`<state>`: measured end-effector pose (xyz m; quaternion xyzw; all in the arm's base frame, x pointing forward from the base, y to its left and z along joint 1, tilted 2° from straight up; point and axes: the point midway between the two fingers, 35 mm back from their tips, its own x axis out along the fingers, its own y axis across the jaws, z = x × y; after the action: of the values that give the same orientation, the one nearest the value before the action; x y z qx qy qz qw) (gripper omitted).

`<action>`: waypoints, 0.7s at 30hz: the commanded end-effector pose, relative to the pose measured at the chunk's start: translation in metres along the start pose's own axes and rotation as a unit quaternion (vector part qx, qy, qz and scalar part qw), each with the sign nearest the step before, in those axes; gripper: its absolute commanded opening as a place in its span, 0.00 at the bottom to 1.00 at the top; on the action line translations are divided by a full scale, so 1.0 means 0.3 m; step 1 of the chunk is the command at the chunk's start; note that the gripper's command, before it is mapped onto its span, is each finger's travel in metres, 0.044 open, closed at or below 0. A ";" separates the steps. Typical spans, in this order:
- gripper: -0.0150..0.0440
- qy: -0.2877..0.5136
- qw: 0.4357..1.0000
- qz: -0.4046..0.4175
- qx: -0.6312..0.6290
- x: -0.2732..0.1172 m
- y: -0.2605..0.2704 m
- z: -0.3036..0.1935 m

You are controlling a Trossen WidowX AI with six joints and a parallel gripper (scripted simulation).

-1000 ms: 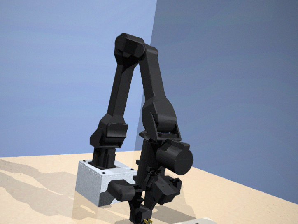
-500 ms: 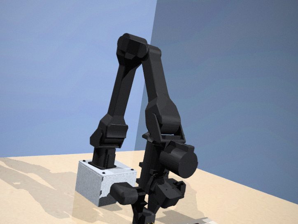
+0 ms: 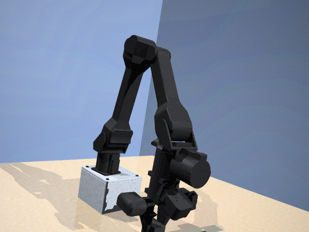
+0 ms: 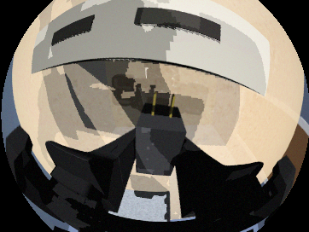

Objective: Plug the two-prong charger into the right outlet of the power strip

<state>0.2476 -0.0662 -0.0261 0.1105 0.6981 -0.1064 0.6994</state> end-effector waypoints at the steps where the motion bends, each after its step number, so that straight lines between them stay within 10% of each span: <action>1: 0.25 0.004 1.000 0.002 0.006 0.006 0.000 0.018; 21: 0.25 0.004 1.000 0.002 0.009 0.009 0.002 0.037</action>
<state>0.2586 -0.0698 -0.0274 0.1147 0.6978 -0.1100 0.6984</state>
